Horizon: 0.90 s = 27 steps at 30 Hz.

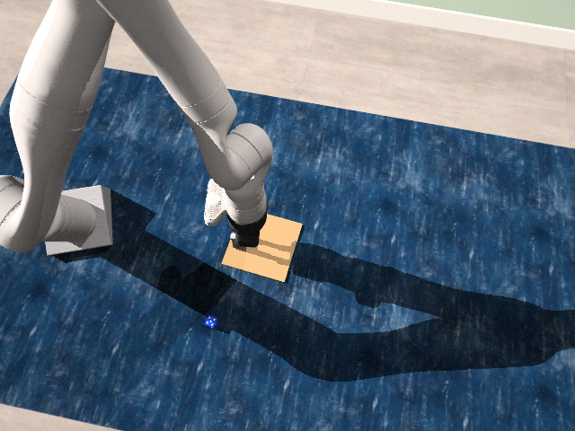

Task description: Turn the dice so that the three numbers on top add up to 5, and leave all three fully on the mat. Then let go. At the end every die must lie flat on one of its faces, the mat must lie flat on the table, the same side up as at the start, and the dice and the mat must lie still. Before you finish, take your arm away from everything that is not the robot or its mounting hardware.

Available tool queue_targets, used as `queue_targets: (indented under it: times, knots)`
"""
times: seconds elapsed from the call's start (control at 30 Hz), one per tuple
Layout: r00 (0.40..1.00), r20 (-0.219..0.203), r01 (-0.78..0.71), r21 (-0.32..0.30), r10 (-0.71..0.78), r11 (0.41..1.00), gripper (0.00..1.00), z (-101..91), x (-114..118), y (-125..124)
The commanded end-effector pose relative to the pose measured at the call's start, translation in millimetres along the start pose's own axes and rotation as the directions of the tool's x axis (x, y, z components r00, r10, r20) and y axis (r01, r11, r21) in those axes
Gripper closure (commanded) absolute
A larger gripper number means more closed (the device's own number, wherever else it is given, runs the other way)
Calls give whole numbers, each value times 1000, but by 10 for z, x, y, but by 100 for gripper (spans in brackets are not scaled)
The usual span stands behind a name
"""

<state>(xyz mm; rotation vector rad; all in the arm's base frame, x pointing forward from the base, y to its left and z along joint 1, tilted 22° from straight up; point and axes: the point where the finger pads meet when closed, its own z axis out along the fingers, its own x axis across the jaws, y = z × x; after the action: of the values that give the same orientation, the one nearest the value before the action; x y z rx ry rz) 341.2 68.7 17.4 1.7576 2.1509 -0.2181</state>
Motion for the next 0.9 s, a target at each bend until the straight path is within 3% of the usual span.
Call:
queue_targets:
  times: [0.0, 0.47, 0.6, 0.73, 0.87]
  knots:
    - [1000, -1, 0, -1, 0, 1000, 60, -4, 2, 4]
    - [1000, -1, 0, -1, 0, 1000, 60, -4, 2, 4]
    - [1000, -1, 0, -1, 0, 1000, 48, -4, 2, 4]
    - [1000, -1, 0, -1, 0, 1000, 48, -4, 2, 4]
    - [1000, -1, 0, -1, 0, 1000, 36, -4, 2, 4]
